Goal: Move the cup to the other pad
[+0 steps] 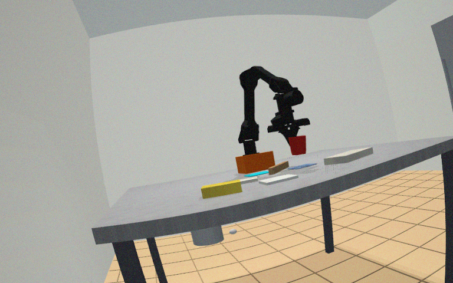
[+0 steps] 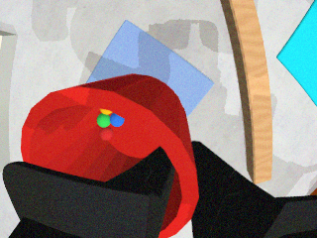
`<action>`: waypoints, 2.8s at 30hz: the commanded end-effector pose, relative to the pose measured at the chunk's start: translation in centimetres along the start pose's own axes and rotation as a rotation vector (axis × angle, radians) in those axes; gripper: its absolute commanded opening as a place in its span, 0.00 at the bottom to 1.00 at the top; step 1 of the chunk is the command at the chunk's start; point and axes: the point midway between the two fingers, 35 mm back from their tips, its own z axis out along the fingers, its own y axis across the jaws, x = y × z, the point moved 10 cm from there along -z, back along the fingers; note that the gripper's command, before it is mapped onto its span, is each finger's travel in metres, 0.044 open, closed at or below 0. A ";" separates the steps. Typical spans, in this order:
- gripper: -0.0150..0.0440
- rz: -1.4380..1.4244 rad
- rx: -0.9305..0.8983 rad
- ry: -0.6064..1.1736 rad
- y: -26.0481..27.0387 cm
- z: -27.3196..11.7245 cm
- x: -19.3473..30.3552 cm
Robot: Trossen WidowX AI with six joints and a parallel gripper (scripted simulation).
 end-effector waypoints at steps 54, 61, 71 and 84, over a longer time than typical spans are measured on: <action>0.25 -0.003 0.004 -0.003 -10.2 -0.4 -4.5; 0.25 -0.003 0.006 -0.003 -11.6 -0.4 -5.0; 0.25 -0.003 0.007 -0.004 -13.5 -0.5 -5.8; 0.25 -0.003 0.009 -0.005 -15.9 -0.5 -6.7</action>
